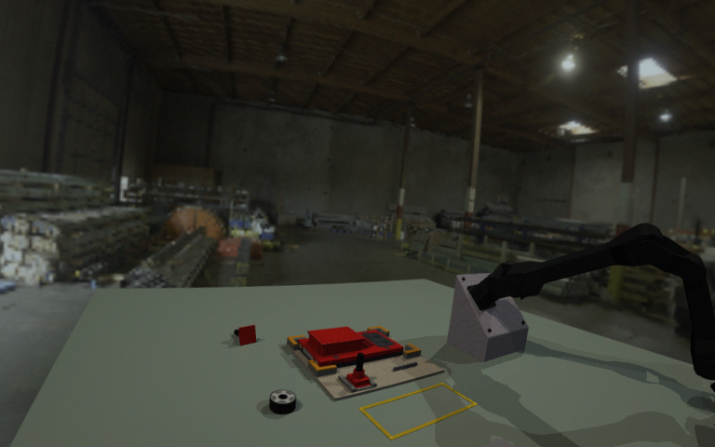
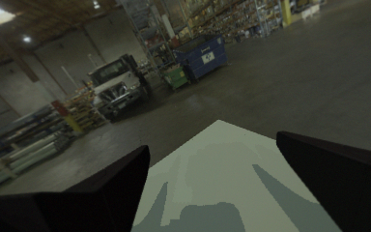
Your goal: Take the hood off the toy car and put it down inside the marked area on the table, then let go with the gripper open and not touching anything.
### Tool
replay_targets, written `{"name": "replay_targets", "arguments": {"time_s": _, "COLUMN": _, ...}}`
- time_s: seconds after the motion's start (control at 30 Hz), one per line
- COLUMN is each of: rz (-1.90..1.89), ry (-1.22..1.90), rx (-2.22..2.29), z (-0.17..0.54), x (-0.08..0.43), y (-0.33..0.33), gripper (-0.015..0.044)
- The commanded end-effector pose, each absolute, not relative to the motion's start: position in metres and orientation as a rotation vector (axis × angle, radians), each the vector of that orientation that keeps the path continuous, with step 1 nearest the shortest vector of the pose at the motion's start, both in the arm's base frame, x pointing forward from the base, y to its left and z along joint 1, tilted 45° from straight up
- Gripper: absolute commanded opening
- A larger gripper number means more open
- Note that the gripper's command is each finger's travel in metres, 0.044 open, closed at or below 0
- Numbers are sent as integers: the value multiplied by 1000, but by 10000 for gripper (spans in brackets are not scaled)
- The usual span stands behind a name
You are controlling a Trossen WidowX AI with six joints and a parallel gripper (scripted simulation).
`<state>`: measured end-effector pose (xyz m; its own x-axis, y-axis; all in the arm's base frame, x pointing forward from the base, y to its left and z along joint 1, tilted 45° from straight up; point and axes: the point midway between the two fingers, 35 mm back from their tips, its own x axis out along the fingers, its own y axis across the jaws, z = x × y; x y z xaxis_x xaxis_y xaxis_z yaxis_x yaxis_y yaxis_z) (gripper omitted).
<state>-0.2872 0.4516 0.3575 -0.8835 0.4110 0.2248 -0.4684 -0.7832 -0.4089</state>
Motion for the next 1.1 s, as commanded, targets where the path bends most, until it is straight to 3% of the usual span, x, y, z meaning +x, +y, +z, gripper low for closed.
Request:
{"name": "replay_targets", "arguments": {"time_s": 0.0, "rz": 2509, "ry": -646, "rx": 153, "z": 368, "x": -256, "y": 463, "gripper": 440}}
{"name": "replay_targets", "arguments": {"time_s": 1.07, "rz": 1904, "ry": -486, "rx": -64, "z": 389, "x": 40, "y": 506, "gripper": 440}}
